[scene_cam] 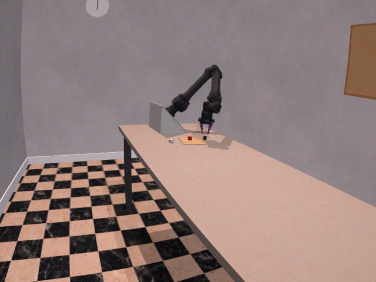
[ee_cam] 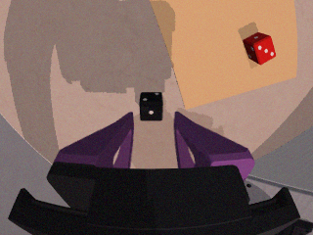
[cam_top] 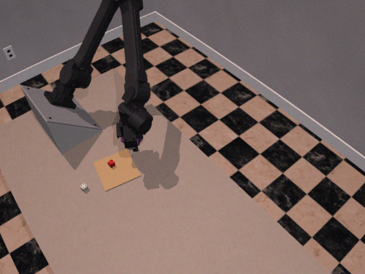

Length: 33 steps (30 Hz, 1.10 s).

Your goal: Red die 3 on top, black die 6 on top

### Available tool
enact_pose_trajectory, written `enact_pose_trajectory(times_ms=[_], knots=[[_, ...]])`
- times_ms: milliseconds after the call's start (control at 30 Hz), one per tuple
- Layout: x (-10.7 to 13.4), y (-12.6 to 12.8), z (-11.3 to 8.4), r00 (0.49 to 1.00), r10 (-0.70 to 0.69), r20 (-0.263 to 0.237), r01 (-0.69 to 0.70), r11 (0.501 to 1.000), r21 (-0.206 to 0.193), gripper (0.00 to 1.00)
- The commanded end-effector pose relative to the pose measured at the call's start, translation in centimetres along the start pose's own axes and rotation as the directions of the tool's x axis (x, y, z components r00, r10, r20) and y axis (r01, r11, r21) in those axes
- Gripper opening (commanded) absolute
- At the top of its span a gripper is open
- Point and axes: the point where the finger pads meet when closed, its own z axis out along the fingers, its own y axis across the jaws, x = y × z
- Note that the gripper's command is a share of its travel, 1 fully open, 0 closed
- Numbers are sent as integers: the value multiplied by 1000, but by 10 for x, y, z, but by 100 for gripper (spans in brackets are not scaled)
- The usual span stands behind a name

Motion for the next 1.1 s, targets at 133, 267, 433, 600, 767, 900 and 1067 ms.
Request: enact_pose_trajectory(times_ms=[133,267,433,600,767,900,1067], knots=[[-15,8,-6,999,-11,30,12,1000,-17,35],[-15,8,-6,999,-11,30,12,1000,-17,35],[-16,10,-7,999,-14,33,15,1000,-19,35],[-19,14,-8,999,-19,36,19,1000,-21,35],[-19,14,-8,999,-19,36,19,1000,-21,35],[-19,14,-8,999,-19,36,19,1000,-21,35],[-19,14,-8,999,-19,36,19,1000,-21,35]])
